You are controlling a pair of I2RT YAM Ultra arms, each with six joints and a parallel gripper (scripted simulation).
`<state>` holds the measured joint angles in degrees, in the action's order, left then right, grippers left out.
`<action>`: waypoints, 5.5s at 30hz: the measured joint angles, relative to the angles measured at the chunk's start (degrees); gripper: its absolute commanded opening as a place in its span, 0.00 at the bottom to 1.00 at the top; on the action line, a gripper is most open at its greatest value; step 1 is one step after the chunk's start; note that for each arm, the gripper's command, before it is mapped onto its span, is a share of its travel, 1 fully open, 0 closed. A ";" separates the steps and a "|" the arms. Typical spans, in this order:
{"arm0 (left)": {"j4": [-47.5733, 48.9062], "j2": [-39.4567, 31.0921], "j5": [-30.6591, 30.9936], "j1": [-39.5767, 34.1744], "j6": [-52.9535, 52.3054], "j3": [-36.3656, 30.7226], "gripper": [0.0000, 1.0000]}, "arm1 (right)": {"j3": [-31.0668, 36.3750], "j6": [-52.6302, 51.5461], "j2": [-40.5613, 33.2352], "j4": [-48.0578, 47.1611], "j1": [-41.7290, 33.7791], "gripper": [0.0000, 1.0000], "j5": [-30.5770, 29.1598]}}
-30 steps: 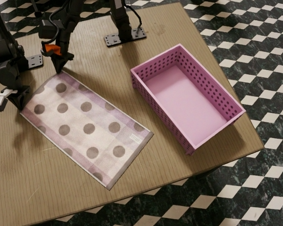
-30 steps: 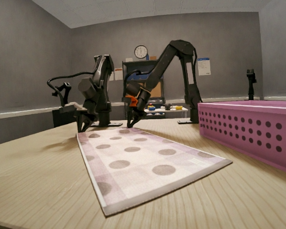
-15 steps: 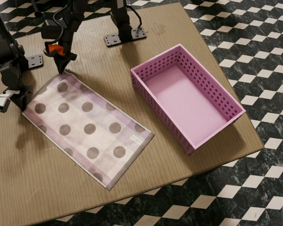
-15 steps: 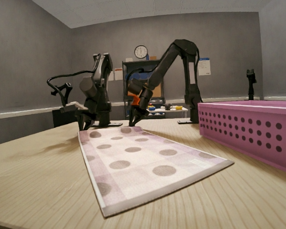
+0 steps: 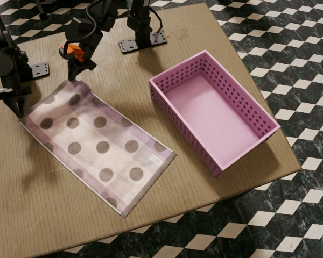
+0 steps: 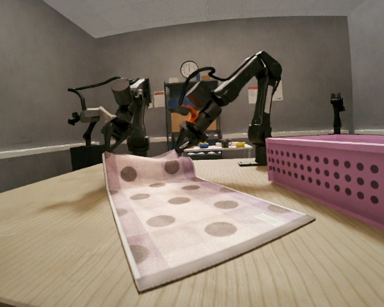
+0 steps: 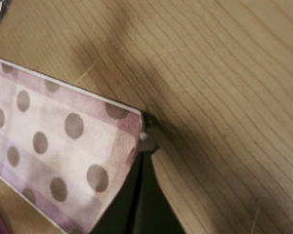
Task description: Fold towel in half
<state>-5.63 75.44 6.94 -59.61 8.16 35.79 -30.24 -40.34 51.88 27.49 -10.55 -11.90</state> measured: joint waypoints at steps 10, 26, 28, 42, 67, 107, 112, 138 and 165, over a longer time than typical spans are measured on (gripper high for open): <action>-3.69 0.04 17.49 7.41 -9.03 1.90 0.00 | -1.31 -6.95 -5.14 4.28 -2.56 0.00 -2.78; -0.48 -0.22 28.79 11.15 -6.12 2.78 0.00 | -3.65 -6.58 -7.61 5.35 0.04 0.00 0.02; 0.72 -0.50 27.80 11.39 -4.20 1.99 0.00 | -4.22 -5.44 -5.92 4.66 -0.07 0.00 0.70; 8.22 -3.76 6.10 10.01 14.14 -2.78 0.00 | -9.53 7.67 10.23 -3.89 2.60 0.00 12.63; 2.80 1.46 10.14 34.23 5.55 2.60 0.00 | -28.17 -3.52 40.70 -16.46 -9.73 0.00 3.39; 3.28 20.28 3.19 43.25 4.79 15.65 0.00 | -53.22 -2.56 69.40 -20.11 -10.58 0.00 6.21; 3.04 22.40 3.85 44.65 4.17 17.40 0.00 | -55.98 -2.97 71.91 -19.80 -11.08 0.00 5.73; 1.46 32.57 3.50 48.28 0.59 25.62 0.00 | -69.53 -4.42 83.36 -17.38 -11.89 0.00 4.28; -3.91 40.74 6.49 54.45 -2.75 37.81 0.78 | -93.11 -4.98 96.32 -7.37 -13.73 0.84 3.65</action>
<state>-9.54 116.18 13.43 -5.17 5.41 73.60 -123.35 -45.32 148.20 20.12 -24.27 -8.25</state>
